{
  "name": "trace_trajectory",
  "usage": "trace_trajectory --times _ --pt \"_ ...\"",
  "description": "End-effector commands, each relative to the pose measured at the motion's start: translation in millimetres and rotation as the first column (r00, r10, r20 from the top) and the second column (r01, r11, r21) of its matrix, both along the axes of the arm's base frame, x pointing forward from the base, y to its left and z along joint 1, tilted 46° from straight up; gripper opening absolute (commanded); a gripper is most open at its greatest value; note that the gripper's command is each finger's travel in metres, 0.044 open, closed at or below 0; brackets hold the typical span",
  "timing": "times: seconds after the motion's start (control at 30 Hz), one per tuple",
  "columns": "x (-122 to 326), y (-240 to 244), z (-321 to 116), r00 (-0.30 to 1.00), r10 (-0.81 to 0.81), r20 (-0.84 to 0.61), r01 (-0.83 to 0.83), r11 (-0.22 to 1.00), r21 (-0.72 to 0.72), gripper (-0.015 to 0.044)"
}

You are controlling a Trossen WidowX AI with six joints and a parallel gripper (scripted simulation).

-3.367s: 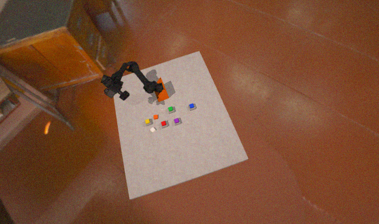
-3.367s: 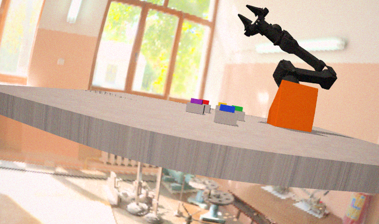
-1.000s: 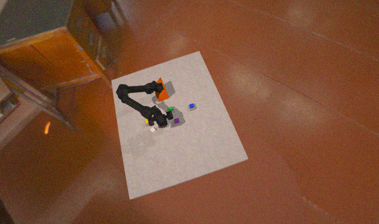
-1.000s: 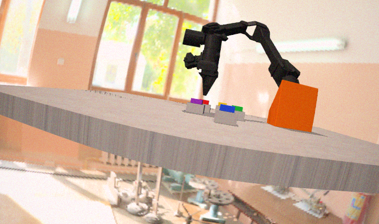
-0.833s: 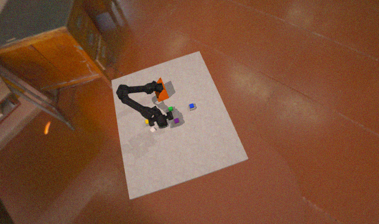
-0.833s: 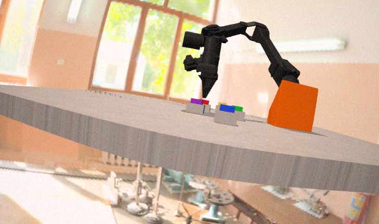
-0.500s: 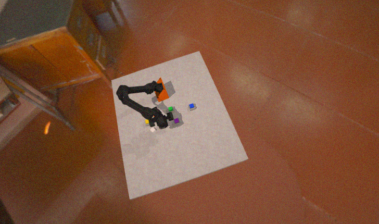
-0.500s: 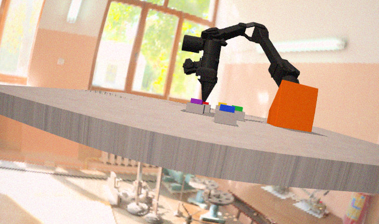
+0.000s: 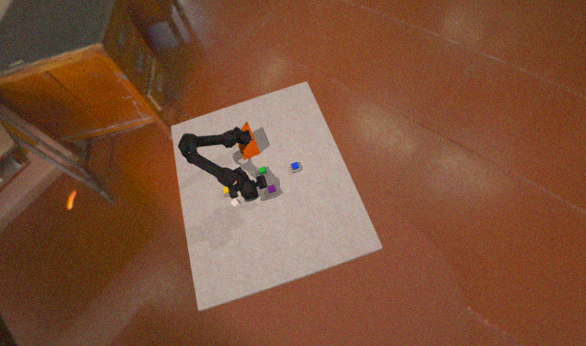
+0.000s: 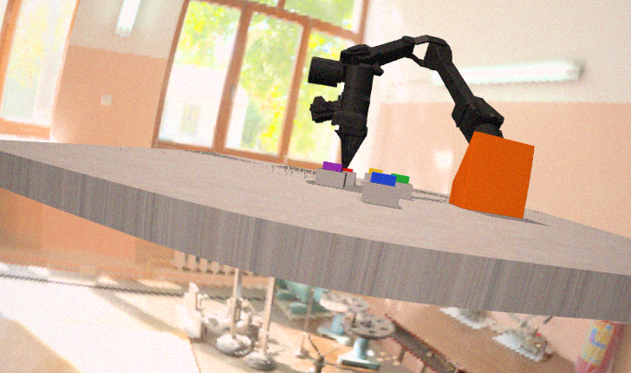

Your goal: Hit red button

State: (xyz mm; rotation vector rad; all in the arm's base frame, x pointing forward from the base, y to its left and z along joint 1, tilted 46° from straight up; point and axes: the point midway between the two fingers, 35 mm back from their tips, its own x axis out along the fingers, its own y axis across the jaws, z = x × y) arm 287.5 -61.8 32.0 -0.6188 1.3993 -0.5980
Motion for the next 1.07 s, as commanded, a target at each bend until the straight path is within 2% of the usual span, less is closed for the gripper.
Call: trace_trajectory --times 0.0,0.17,0.27,0.43,0.67,0.77,1.03 --pt "-0.5 7.6 7.2 1.0 0.0 -0.001 0.0 1.0 0.001 0.002" --pt "-2.9 23.5 23.5 1.0 0.002 -0.005 -0.002 1.0 -0.002 0.002" --pt "4.4 45.5 13.1 1.0 0.009 -0.004 -0.009 1.0 0.016 0.0099" --pt "12.4 124.6 -28.0 1.0 0.019 -0.008 -0.019 0.998 0.055 0.023" --pt "-22.4 226.3 -94.9 1.0 0.009 -0.012 -0.009 0.999 0.042 0.04" --pt "-44.3 253.5 -118.6 1.0 0.003 -0.006 -0.002 1.0 0.021 0.04" --pt "-46.5 255.6 -120.7 1.0 0.002 -0.005 -0.002 1.0 0.019 0.04"
